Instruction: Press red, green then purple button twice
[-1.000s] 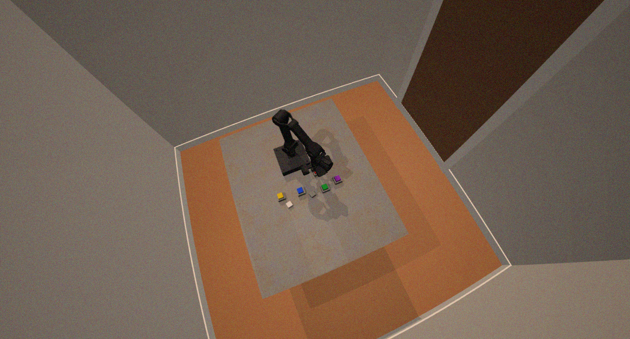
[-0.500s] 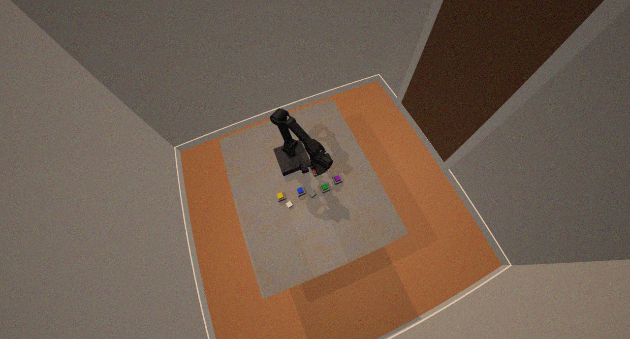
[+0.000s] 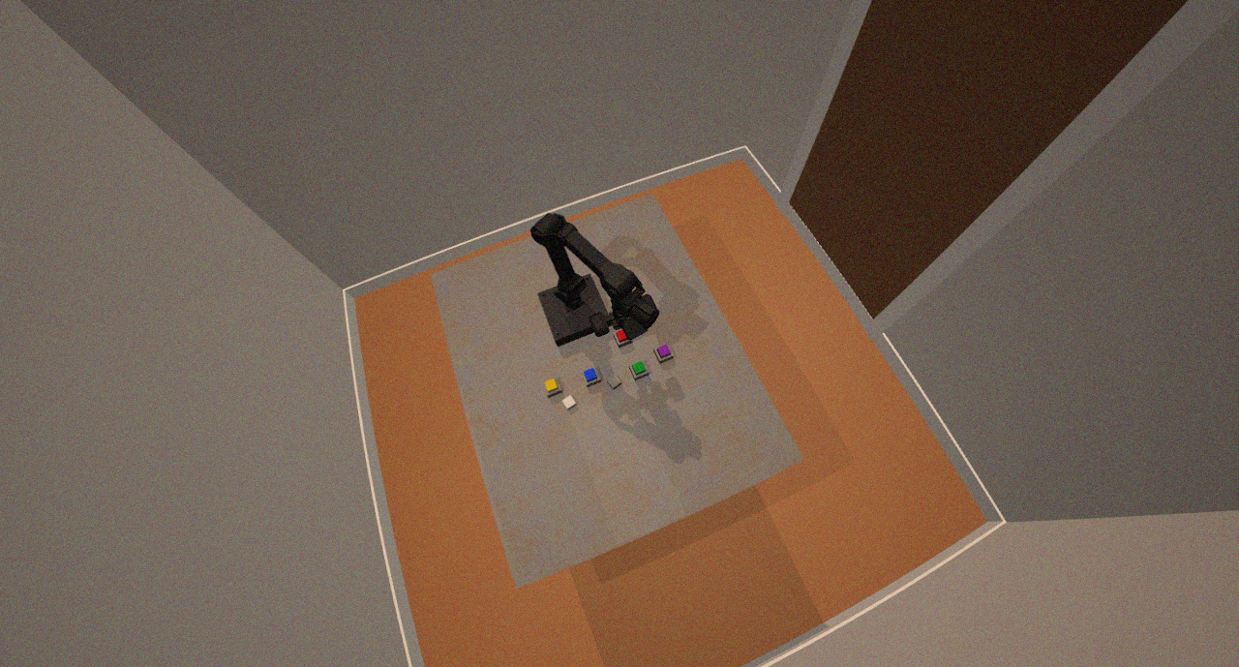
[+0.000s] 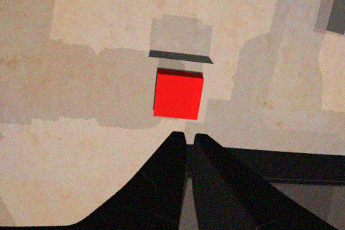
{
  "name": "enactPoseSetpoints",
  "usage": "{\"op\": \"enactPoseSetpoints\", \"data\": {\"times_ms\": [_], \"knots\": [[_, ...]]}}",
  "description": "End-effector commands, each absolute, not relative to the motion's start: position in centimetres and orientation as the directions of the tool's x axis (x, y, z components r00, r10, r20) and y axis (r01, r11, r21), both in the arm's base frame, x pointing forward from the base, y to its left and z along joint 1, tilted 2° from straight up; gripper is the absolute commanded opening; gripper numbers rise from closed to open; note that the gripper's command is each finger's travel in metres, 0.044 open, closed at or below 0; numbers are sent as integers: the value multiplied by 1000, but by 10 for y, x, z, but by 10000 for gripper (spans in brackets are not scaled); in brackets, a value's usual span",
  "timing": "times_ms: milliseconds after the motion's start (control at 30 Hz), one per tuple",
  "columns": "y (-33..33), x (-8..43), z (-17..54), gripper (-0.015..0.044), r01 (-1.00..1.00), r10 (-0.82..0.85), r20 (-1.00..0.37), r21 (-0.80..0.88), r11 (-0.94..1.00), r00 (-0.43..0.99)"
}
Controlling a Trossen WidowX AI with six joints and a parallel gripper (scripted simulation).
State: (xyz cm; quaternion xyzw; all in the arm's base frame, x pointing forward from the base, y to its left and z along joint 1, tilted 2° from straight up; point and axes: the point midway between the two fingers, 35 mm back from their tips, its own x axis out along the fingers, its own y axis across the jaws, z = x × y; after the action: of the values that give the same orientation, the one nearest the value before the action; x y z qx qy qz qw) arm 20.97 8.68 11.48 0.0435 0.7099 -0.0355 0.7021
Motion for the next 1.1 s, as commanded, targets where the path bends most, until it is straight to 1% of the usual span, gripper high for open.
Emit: {"op": "enactPoseSetpoints", "data": {"times_ms": [0, 133, 200, 333, 500, 1067], "knots": [[86, 252, 119, 20, 114, 16, -1000, 16, 993, -2], [78, 304, 115, 20, 113, 16, -1000, 16, 993, 2], [76, 313, 114, 20, 113, 16, -1000, 16, 994, 3], [76, 313, 111, 20, 113, 16, -1000, 16, 994, 3], [77, 313, 55, 20, 113, 16, -1000, 16, 994, 3], [78, 313, 34, 20, 113, 16, -1000, 16, 994, 3]]}}
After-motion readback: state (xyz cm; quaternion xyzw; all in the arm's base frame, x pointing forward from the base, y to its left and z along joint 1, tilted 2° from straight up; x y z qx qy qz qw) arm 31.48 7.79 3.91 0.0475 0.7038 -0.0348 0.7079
